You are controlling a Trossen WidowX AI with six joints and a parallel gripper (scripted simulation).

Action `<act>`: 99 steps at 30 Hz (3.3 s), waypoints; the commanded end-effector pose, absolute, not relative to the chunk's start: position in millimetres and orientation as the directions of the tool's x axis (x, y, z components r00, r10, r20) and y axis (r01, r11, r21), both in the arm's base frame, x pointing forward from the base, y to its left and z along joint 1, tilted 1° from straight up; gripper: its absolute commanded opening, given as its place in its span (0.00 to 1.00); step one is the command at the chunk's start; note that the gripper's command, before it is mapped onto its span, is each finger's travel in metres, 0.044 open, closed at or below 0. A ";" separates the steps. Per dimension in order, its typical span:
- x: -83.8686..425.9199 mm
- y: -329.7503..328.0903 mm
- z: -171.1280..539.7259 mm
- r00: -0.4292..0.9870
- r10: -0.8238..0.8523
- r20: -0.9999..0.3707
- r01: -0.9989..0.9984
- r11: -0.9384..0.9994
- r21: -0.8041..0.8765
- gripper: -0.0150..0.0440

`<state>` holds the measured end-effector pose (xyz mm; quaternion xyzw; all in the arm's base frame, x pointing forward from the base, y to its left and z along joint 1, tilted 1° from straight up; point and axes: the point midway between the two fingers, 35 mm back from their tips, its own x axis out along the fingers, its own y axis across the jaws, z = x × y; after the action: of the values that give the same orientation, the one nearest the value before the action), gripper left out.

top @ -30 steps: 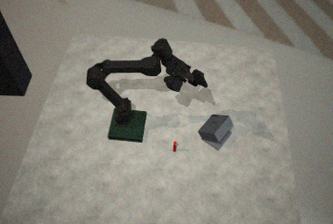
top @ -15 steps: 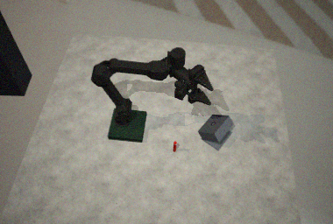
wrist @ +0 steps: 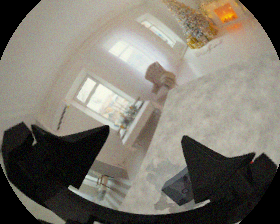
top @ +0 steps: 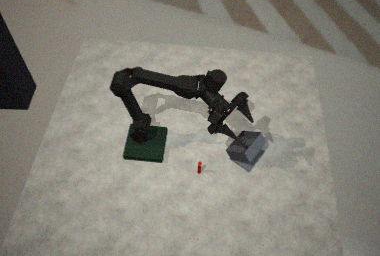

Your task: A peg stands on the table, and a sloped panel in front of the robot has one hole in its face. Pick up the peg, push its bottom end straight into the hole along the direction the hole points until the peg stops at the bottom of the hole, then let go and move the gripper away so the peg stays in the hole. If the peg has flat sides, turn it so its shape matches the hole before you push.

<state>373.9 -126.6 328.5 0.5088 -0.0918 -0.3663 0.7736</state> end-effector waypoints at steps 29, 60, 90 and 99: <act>332.3 -154.0 170.5 0.381 -0.373 -0.846 0.746 0.664 0.043 1.00; 263.1 -144.2 116.4 0.045 -0.008 -0.999 0.405 0.914 0.011 1.00; 266.6 -145.0 70.4 0.045 -0.008 -0.999 0.405 0.914 0.011 1.00; 266.2 -144.5 55.9 0.045 -0.008 -0.999 0.405 0.914 0.011 1.00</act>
<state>268.4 -147.0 67.0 0.1442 0.6692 -0.1507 0.7132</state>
